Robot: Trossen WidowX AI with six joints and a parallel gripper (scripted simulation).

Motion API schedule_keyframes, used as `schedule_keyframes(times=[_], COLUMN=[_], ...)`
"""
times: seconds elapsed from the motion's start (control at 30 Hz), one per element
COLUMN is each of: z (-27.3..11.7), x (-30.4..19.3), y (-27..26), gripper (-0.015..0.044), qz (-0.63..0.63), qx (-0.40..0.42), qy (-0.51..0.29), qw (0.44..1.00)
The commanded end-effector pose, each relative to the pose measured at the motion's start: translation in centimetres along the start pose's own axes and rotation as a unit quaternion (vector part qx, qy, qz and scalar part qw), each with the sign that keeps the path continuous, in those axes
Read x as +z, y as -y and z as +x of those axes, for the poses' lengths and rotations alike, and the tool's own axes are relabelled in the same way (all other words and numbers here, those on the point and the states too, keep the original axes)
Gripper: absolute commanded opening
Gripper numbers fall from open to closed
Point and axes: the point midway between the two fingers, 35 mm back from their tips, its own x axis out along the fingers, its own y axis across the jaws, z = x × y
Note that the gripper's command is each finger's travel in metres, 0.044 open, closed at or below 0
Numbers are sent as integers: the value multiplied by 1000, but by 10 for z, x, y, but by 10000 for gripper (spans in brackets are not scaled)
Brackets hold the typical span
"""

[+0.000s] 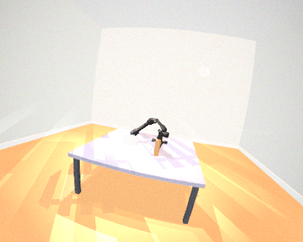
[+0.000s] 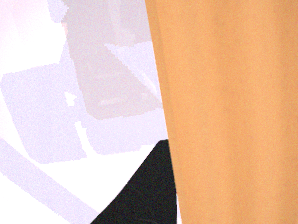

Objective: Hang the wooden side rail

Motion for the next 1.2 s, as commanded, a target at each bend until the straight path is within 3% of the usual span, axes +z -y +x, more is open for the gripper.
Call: schedule_keyframes(times=[0.0, 1.17], z=[-4, -4], x=[-3, -7], y=[-1, 0], gripper=[0, 0], qz=[0, 0], qx=[-3, -3], qy=[-2, -2], qw=[1000, 1000])
